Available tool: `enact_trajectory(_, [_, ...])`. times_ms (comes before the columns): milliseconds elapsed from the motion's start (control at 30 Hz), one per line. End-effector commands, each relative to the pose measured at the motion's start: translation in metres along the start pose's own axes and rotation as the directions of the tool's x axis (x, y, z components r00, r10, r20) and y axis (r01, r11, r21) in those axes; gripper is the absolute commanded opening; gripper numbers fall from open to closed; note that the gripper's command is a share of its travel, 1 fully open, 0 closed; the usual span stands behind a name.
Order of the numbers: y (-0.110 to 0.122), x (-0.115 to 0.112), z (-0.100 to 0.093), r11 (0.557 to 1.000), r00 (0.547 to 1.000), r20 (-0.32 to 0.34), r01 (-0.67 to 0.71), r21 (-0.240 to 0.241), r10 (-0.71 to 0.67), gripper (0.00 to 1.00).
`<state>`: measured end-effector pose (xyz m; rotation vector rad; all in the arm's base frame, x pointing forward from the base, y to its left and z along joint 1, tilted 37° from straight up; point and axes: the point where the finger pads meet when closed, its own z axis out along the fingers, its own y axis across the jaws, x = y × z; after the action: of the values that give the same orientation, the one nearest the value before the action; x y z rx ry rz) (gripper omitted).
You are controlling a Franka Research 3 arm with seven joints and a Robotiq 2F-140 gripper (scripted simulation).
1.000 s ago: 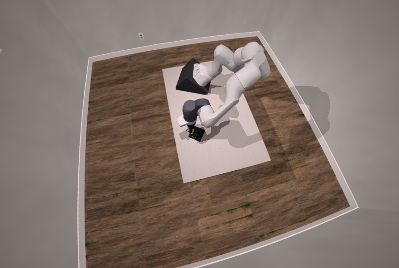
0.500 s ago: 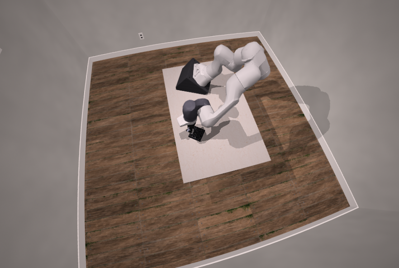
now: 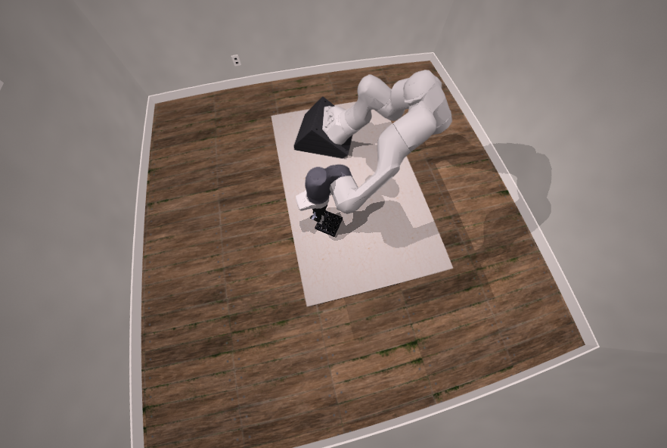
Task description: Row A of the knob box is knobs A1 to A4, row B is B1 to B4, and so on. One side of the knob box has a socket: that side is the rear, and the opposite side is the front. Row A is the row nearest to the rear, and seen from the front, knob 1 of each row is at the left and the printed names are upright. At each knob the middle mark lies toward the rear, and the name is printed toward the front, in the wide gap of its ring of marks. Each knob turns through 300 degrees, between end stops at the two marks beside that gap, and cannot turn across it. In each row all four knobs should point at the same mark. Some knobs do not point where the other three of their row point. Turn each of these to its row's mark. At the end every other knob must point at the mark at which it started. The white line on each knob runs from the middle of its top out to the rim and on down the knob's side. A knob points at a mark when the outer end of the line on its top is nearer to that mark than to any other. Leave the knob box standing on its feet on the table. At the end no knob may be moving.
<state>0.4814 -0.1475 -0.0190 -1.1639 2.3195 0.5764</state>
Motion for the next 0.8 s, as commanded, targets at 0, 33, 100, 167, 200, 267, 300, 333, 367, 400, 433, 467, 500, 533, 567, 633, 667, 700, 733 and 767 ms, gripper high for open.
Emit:
enact_trajectory(0, [-0.0013, -0.0002, 0.0005, 0.994, 0.994, -0.001, -0.112, 0.002, 0.112, 0.05])
enact_trajectory(33, [-0.0013, -0.0002, 0.0005, 0.992, 0.992, -0.001, -0.129, 0.002, 0.129, 0.05])
enact_trajectory(100, [-0.0013, -0.0002, 0.0005, 0.986, 0.986, -0.001, -0.165, 0.002, 0.165, 0.05])
enact_trajectory(167, [-0.0013, -0.0002, 0.0005, 0.986, 0.986, -0.001, -0.165, 0.002, 0.165, 0.05])
enact_trajectory(200, [-0.0013, -0.0002, 0.0005, 0.983, 0.983, -0.001, -0.184, 0.002, 0.184, 0.05])
enact_trajectory(267, [-0.0013, -0.0002, 0.0005, 0.975, 0.975, -0.001, -0.223, 0.002, 0.223, 0.05])
enact_trajectory(300, [-0.0013, -0.0002, 0.0005, 0.970, 0.970, -0.001, -0.244, 0.002, 0.244, 0.05])
enact_trajectory(333, [-0.0013, -0.0002, 0.0005, 0.964, 0.964, -0.001, -0.264, 0.002, 0.264, 0.05])
enact_trajectory(367, [-0.0013, -0.0002, 0.0005, 0.959, 0.959, 0.000, -0.282, 0.002, 0.282, 0.05])
enact_trajectory(400, [-0.0013, -0.0002, 0.0005, 0.955, 0.955, 0.000, -0.296, 0.002, 0.296, 0.05])
enact_trajectory(433, [-0.0013, -0.0002, 0.0005, 0.951, 0.951, 0.000, -0.310, 0.002, 0.310, 0.05])
enact_trajectory(467, [-0.0013, -0.0002, 0.0005, 0.946, 0.946, 0.000, -0.324, 0.002, 0.324, 0.05])
enact_trajectory(500, [-0.0013, -0.0002, 0.0005, 0.941, 0.941, 0.000, -0.338, 0.002, 0.338, 0.05])
enact_trajectory(533, [-0.0013, -0.0002, 0.0005, 0.936, 0.936, 0.000, -0.351, 0.002, 0.351, 0.05])
enact_trajectory(567, [-0.0013, -0.0002, 0.0005, 0.931, 0.931, 0.000, -0.365, 0.002, 0.365, 0.05])
enact_trajectory(633, [-0.0013, -0.0002, 0.0005, 0.920, 0.920, 0.000, -0.392, 0.002, 0.392, 0.05])
enact_trajectory(667, [-0.0013, -0.0002, 0.0005, 0.914, 0.914, 0.000, -0.405, 0.002, 0.405, 0.05])
enact_trajectory(700, [-0.0013, -0.0002, 0.0005, 0.914, 0.914, 0.000, -0.405, 0.002, 0.405, 0.05])
enact_trajectory(733, [-0.0013, -0.0002, 0.0005, 0.914, 0.914, 0.000, -0.405, 0.002, 0.405, 0.05])
enact_trajectory(767, [-0.0013, -0.0002, 0.0005, 0.904, 0.904, 0.000, -0.428, 0.002, 0.428, 0.05])
